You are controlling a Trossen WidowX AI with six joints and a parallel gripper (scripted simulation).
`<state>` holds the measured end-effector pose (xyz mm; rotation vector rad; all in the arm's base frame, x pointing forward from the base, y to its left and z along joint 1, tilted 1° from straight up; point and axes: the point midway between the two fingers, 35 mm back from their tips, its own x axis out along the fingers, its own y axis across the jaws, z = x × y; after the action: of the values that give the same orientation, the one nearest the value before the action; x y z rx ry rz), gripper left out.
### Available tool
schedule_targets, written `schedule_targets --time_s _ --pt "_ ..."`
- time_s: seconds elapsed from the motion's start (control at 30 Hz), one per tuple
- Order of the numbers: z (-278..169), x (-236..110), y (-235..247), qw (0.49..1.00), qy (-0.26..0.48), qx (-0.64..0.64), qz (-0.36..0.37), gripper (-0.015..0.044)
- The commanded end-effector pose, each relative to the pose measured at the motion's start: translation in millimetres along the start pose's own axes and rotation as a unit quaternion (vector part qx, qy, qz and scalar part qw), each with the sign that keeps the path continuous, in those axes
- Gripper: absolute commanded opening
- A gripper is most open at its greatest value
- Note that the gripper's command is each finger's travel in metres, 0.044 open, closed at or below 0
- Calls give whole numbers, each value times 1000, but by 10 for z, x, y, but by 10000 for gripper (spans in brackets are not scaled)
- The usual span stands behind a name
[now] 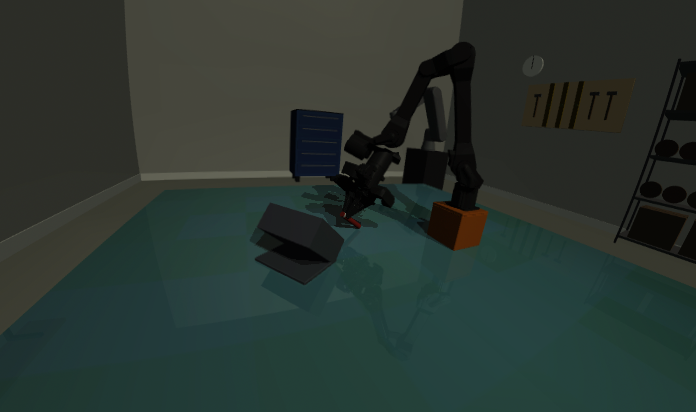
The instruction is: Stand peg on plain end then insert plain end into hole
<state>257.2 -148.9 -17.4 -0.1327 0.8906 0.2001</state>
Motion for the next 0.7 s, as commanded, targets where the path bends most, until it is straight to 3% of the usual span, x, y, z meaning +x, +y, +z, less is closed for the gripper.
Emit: schedule_targets --time_s 0.0,0.67 --pt "11 -40 -5 1000 -25 -4 -1 49" --pt "-75 -147 -4 994 -110 -4 -1 49"
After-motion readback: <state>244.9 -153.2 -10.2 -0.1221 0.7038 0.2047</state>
